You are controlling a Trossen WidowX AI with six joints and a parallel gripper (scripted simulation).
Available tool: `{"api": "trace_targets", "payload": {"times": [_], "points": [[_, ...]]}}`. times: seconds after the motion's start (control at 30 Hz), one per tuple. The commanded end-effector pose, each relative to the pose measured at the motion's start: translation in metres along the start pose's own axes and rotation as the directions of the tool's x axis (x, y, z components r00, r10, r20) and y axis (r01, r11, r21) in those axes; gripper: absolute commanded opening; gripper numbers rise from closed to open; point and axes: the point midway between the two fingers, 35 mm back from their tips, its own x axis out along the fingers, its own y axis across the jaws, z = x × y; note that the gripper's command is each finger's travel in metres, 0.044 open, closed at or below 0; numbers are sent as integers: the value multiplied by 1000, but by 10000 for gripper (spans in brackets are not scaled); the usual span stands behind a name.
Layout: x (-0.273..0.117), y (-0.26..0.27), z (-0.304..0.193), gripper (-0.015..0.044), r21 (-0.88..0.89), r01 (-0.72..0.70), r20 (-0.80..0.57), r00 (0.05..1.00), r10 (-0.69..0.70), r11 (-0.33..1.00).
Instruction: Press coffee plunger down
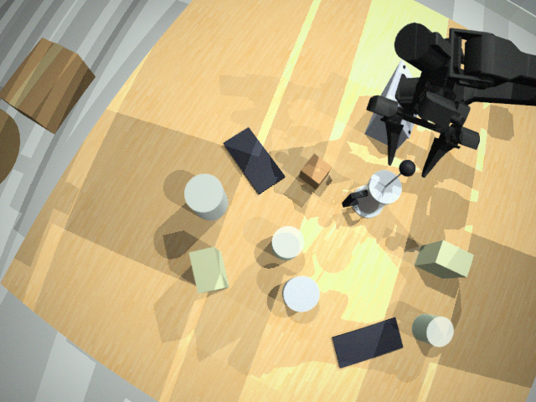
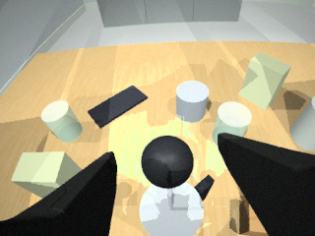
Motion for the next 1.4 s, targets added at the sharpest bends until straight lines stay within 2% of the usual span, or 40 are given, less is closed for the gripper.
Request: {"api": "trace_targets", "payload": {"times": [0.0, 0.1, 0.13, 1.37], "points": [[0, 1, 0, 204, 0, -3, 4, 1000, 3, 1000], [0, 1, 0, 125, 0, -3, 4, 1000, 3, 1000], [0, 1, 0, 118, 0, -3, 4, 1000, 3, 1000], [25, -11, -33, 117, 23, 4, -29, 1000, -4, 1000]]}}
